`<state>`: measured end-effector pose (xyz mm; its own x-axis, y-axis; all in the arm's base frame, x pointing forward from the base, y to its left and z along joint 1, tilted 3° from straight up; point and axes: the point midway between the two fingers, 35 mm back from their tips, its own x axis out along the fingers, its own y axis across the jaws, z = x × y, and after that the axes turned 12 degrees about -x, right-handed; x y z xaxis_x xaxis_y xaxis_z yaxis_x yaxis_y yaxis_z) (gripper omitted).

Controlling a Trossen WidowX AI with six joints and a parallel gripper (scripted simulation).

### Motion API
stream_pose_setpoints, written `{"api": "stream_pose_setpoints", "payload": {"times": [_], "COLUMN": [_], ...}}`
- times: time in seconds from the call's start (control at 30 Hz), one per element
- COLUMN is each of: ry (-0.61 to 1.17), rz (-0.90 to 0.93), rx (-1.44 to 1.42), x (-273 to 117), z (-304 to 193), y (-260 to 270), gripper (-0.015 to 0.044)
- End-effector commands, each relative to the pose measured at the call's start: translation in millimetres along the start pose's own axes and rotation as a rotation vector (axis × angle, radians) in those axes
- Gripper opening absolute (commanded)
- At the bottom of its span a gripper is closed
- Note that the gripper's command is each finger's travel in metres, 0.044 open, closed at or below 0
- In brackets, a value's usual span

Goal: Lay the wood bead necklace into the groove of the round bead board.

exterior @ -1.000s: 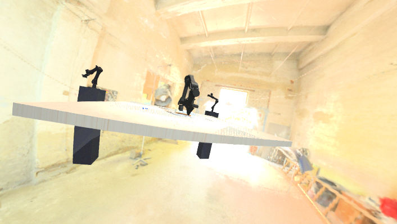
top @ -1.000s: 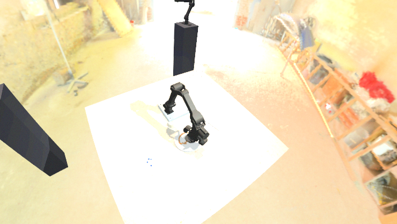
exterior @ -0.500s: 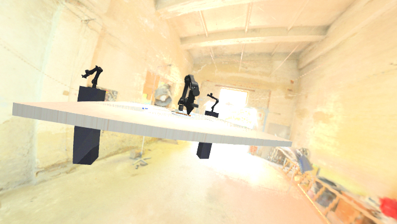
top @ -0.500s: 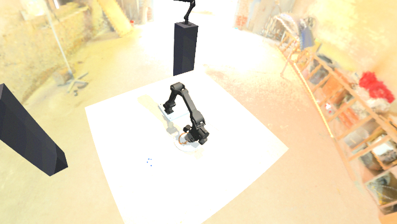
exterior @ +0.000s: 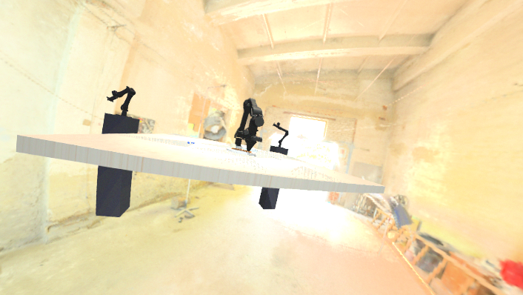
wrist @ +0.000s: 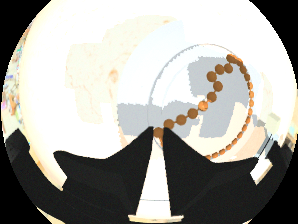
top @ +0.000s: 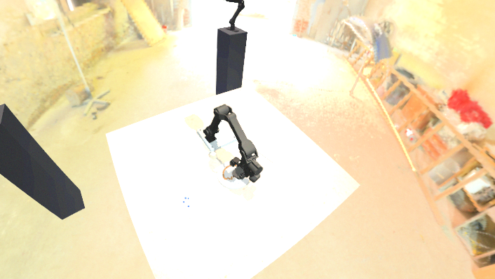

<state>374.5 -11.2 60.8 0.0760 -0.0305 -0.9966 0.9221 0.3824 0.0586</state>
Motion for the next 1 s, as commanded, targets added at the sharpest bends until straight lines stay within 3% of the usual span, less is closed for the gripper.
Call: {"api": "stream_pose_setpoints", "payload": {"times": [0.0, 0.27, 0.8, 0.97], "ry": [-0.002, -0.002, -0.002, -0.002], "rz": [0.006, 0.006, 0.006, 0.006], "rx": [0.004, 0.004, 0.004, 0.004], "x": [-0.4, 6.5, -1.5, -1.4], "z": [0.9, 0.8, 0.9, 0.9], "y": [2.0, 2.0, 2.0, 1.8], "gripper": [0.0000, 0.0000, 0.0420, 0.0440]}}
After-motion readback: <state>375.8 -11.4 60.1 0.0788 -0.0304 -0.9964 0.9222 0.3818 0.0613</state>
